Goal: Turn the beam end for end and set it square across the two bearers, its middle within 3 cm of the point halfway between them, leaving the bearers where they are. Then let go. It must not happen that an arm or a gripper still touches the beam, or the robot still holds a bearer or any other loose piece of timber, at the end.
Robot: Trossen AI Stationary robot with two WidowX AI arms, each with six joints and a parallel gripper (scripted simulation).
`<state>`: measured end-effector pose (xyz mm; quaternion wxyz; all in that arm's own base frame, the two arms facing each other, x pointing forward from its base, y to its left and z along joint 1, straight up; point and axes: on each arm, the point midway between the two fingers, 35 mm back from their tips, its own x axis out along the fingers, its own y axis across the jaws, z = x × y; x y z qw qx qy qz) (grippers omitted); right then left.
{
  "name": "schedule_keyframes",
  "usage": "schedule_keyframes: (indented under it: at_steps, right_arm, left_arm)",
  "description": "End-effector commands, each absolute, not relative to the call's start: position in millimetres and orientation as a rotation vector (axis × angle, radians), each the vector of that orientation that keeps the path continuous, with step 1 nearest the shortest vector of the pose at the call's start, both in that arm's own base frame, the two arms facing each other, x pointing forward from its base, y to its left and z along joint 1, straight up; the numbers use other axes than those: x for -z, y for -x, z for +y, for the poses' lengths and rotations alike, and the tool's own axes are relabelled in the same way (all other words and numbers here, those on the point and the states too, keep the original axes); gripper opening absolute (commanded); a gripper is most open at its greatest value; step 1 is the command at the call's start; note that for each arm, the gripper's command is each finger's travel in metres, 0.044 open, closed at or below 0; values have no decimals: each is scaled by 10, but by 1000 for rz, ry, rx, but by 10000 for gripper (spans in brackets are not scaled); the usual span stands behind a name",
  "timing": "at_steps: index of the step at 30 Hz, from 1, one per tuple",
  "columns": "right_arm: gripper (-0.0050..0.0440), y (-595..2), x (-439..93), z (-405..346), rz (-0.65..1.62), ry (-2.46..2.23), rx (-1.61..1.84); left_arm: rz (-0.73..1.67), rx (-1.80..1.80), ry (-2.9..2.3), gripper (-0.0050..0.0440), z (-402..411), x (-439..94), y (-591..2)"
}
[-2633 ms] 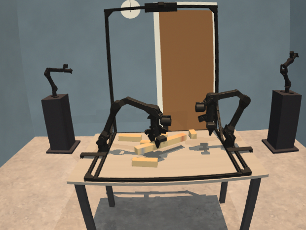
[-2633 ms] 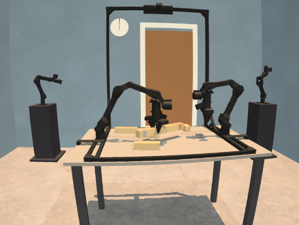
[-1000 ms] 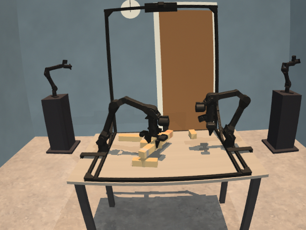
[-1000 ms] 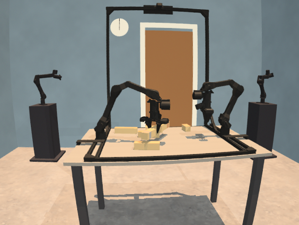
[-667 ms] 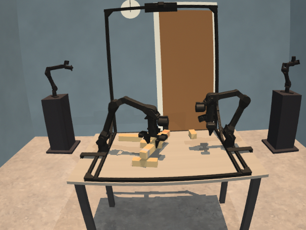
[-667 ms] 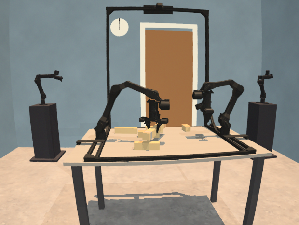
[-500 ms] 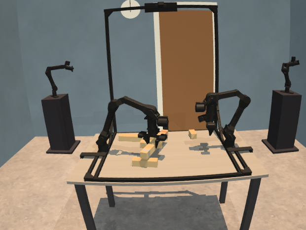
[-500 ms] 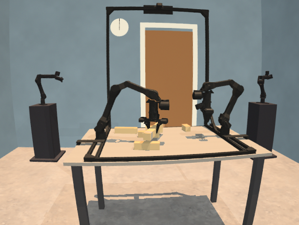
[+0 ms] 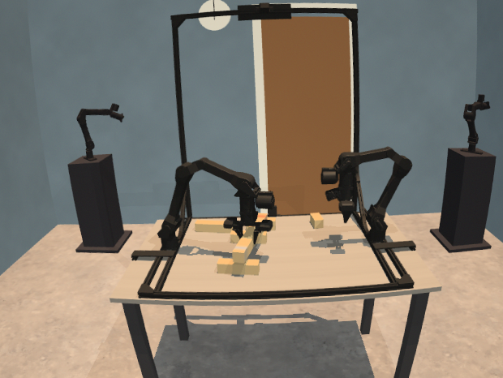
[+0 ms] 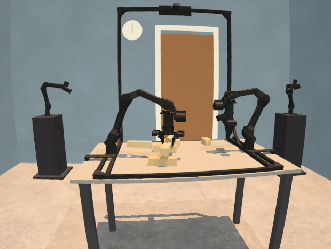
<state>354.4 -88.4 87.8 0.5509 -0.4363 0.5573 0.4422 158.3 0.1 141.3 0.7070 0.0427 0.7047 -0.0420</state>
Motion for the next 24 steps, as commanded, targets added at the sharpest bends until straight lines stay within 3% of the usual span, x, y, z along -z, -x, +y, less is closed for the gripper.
schedule_keyframes:
  at_steps: [1,24]
  right_arm:
    - [0,-3498,-920,-905,1296,1063,-1063]
    - [0,-3351,-899,-980,1263,1122,-1122]
  left_arm:
    - [1569,92,-92,440,0,-1409,-1575]
    - [1569,92,-92,440,0,-1409,-1575]
